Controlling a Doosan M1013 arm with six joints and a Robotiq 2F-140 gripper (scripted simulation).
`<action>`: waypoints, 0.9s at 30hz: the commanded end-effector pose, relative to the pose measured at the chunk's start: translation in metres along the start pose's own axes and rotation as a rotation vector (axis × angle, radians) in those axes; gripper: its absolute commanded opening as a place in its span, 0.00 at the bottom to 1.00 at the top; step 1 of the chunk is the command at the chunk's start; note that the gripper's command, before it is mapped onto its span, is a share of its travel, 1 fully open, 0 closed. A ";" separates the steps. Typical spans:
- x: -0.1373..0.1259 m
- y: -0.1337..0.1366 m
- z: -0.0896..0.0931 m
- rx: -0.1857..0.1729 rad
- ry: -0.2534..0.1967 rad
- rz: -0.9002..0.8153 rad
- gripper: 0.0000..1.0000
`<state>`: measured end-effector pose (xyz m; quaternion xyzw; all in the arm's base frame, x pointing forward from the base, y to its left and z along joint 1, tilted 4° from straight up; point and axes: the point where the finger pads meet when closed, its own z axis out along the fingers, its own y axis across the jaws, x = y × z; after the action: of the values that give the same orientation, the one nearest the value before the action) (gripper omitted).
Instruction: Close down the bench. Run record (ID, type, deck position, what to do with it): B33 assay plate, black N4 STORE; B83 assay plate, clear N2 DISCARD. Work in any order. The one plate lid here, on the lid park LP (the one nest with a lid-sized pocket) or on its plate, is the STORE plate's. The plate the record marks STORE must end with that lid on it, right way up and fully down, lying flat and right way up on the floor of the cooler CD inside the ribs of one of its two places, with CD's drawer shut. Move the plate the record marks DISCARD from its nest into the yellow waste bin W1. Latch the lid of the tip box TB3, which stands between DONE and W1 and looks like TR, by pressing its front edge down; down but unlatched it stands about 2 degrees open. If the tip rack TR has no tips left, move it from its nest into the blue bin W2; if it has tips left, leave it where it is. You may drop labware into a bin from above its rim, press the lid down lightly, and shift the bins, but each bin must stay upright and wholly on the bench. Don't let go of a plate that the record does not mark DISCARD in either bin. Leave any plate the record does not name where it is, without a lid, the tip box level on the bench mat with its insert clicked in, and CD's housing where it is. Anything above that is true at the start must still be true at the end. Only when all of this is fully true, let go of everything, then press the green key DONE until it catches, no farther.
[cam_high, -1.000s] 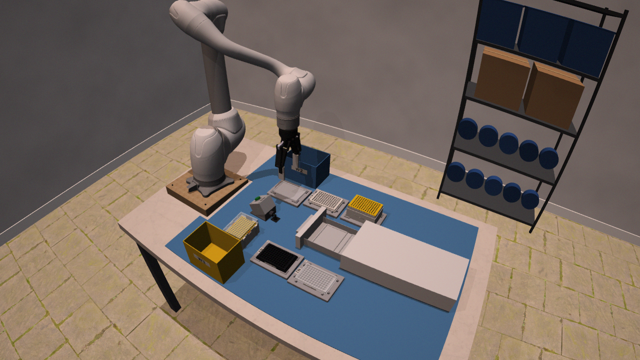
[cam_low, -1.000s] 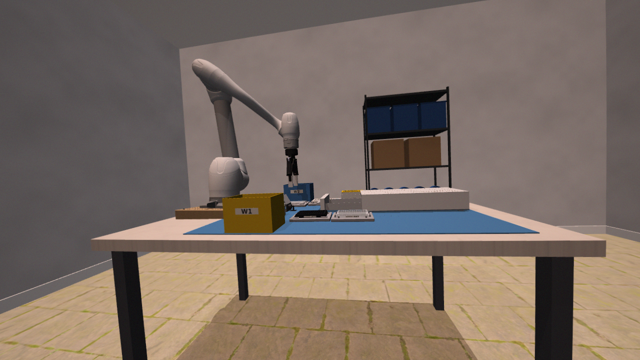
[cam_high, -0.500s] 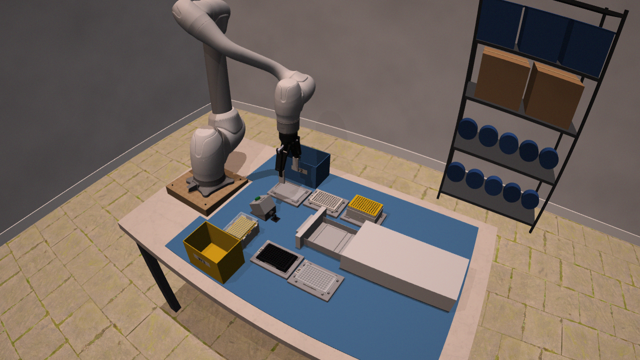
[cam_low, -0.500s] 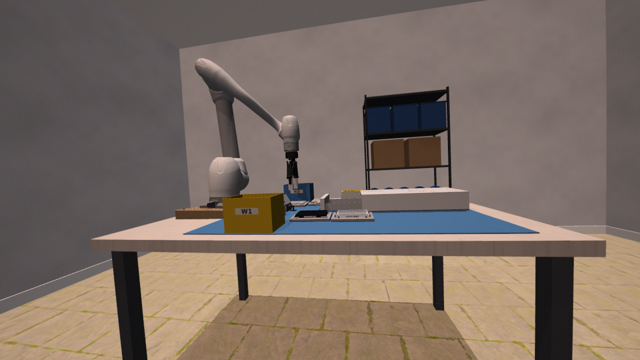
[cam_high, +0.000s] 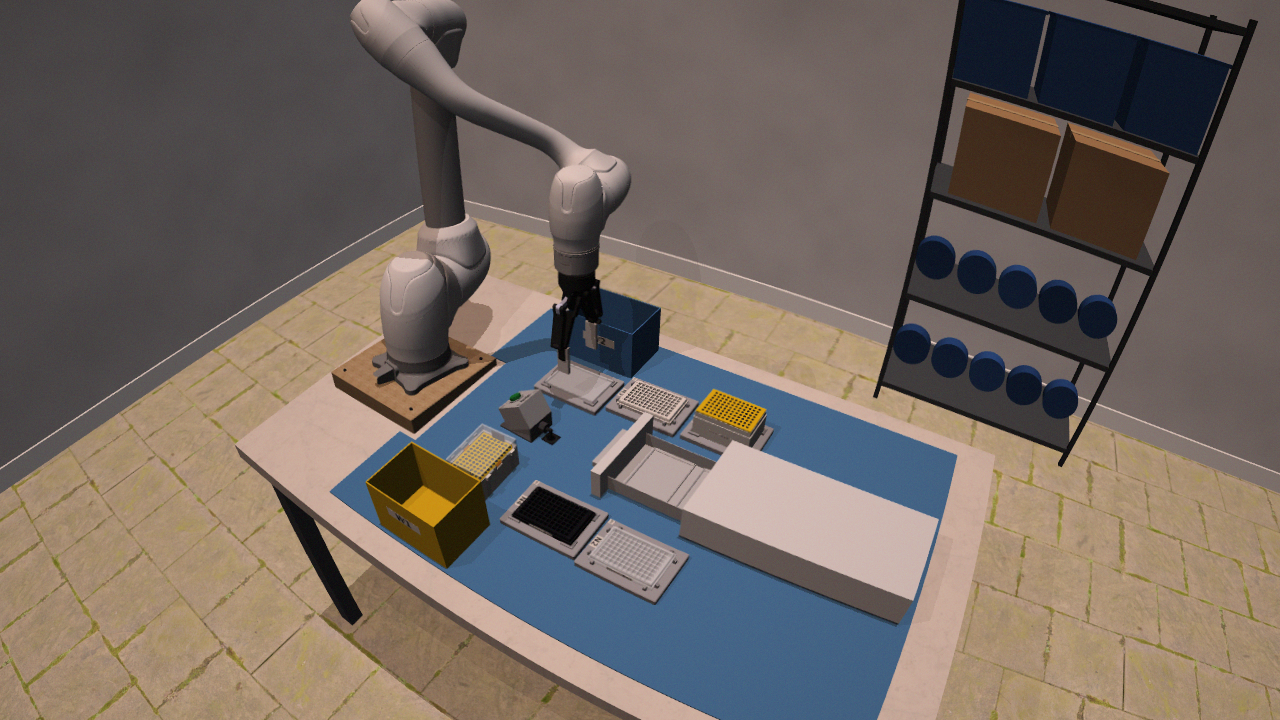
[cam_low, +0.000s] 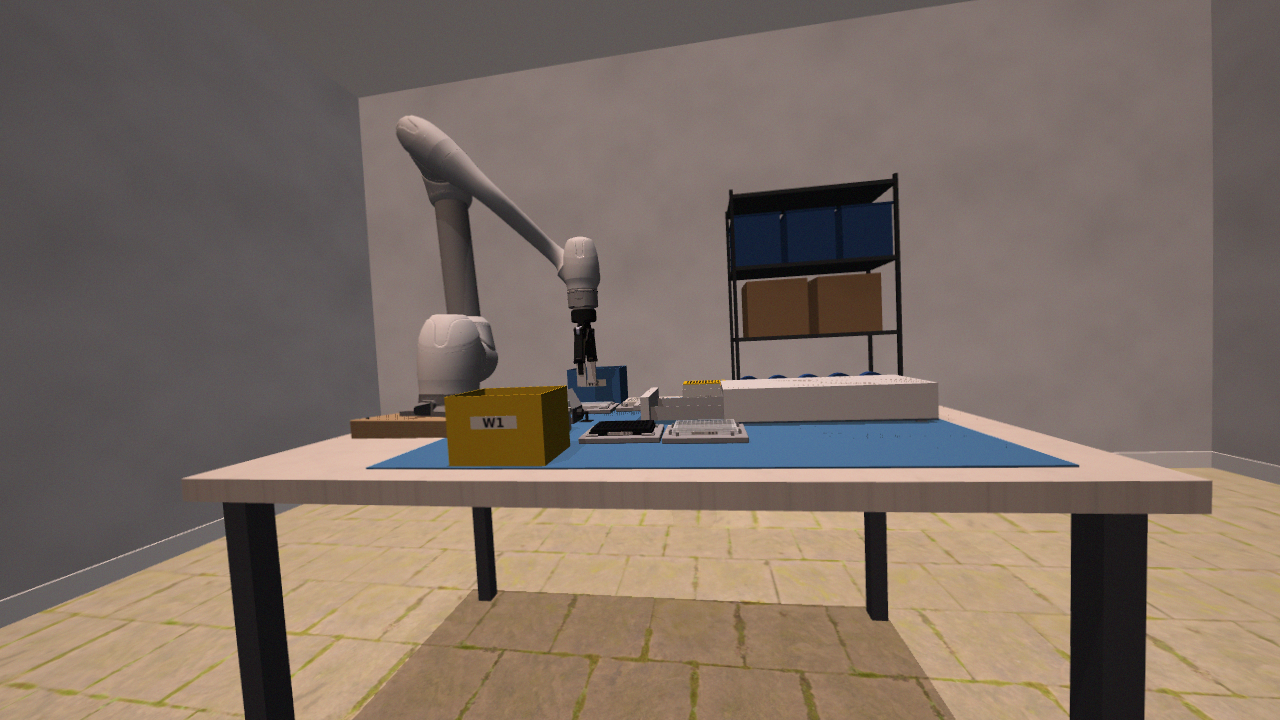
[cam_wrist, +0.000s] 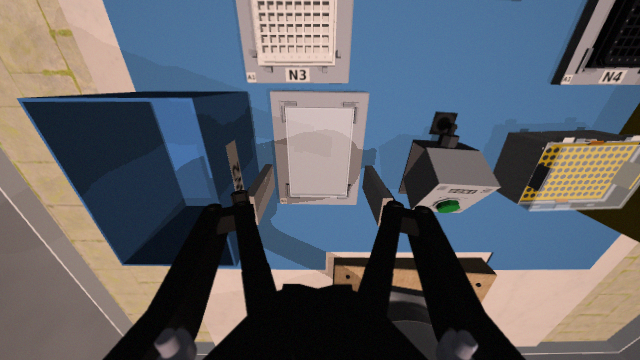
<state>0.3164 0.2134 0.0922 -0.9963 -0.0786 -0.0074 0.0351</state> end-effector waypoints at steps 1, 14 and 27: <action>0.000 0.000 0.005 0.000 0.000 0.000 0.66; 0.000 0.000 0.019 0.000 0.000 0.000 0.66; 0.000 0.000 0.034 0.000 0.000 0.000 0.66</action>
<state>0.3167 0.2157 0.0613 -0.9963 -0.0786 -0.0073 0.0351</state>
